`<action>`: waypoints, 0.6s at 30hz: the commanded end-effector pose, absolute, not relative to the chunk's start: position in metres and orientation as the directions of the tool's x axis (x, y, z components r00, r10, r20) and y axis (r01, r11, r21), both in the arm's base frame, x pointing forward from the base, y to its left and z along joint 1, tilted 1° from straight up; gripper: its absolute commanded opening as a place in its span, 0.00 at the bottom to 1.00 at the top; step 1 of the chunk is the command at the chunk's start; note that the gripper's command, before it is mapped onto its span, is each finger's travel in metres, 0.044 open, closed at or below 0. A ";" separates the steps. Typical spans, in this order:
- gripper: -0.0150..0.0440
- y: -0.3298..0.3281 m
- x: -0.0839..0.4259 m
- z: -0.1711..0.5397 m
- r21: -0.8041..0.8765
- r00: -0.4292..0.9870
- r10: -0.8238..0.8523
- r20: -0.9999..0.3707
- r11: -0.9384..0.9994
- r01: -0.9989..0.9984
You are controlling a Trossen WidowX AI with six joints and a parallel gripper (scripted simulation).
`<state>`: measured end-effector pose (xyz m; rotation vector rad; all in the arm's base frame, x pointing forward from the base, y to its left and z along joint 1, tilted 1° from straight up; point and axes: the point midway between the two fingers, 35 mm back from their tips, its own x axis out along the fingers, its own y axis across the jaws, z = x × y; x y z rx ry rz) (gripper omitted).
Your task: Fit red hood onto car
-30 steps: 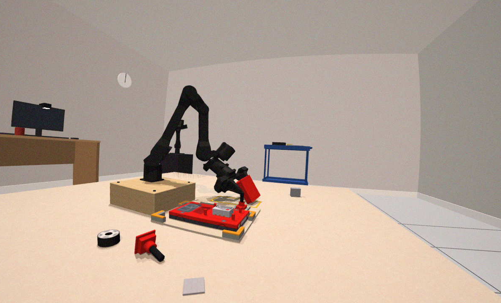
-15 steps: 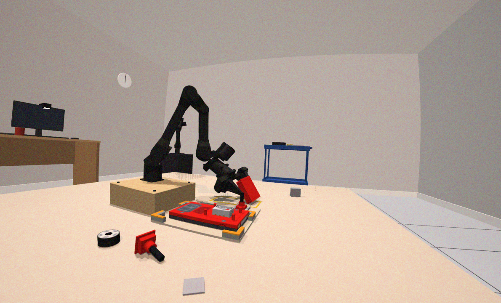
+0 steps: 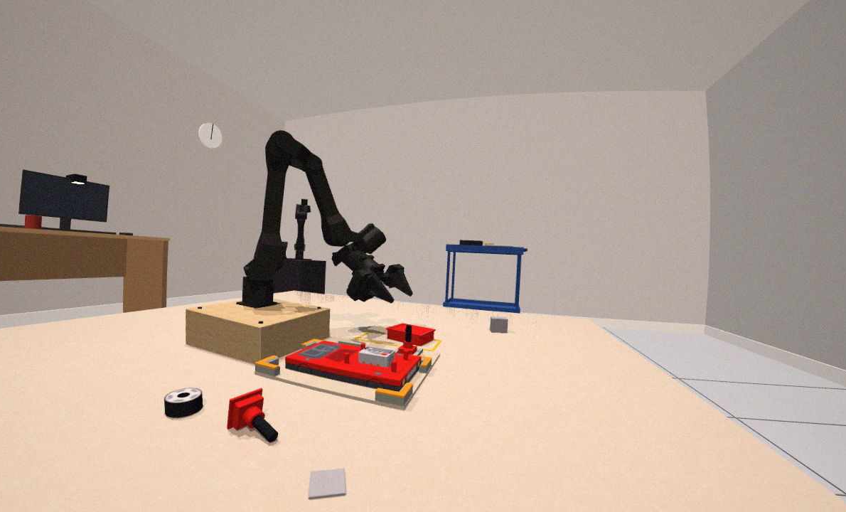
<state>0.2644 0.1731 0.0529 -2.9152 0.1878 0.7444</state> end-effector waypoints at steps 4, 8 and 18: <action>1.00 0.172 0.248 0.068 -0.056 0.871 -0.090 -0.483 -0.989 -0.134; 1.00 0.172 0.248 0.068 -0.056 0.871 -0.090 -0.483 -0.989 -0.134; 0.87 0.172 0.248 0.068 -0.056 0.871 -0.090 -0.483 -0.989 -0.134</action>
